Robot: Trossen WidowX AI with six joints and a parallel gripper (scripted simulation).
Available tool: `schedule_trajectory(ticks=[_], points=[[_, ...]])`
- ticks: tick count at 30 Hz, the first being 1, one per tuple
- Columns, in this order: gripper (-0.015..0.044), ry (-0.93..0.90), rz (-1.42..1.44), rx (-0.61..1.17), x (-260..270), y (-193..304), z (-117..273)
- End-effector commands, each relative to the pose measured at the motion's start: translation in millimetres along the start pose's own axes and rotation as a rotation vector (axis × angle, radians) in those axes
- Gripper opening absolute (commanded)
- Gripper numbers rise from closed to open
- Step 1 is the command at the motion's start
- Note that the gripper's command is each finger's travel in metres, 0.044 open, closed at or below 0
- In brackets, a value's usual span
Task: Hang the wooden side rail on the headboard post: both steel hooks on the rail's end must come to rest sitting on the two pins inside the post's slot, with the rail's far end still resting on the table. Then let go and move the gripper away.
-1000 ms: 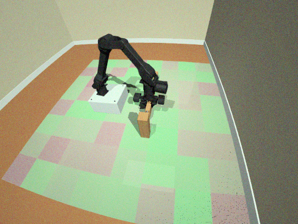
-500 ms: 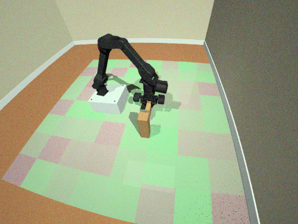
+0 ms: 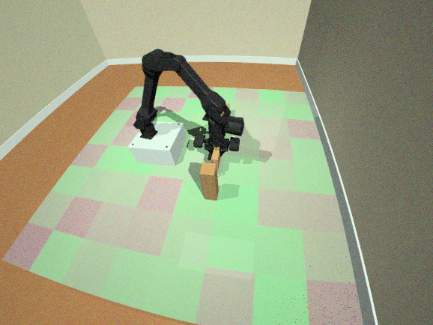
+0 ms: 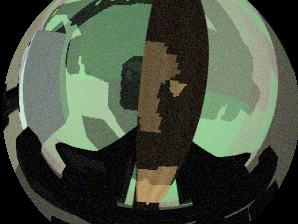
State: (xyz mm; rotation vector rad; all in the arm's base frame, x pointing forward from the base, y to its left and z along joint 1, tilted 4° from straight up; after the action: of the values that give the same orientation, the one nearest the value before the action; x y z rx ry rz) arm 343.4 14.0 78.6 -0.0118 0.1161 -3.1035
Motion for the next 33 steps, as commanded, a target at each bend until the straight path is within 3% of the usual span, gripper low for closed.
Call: schedule_trajectory(ticks=[1,33], points=[[0.0,0.016,0.004,0.0,-2.9,0.4,4.6],[0.0,0.016,0.004,0.0,-6.8,3.3,5.7]])
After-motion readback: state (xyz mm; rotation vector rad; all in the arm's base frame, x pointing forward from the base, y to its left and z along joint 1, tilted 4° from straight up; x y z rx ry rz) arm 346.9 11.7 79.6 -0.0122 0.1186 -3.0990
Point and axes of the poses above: the point midway between the two fingers, 35 mm back from their tips, its own z axis back along the fingers, its own x axis across the jaws, y = z × x, the point moved 10 cm from there along z, back along the fingers, and after that the axes turned 9 degrees about -z, right-handed, at the moved point
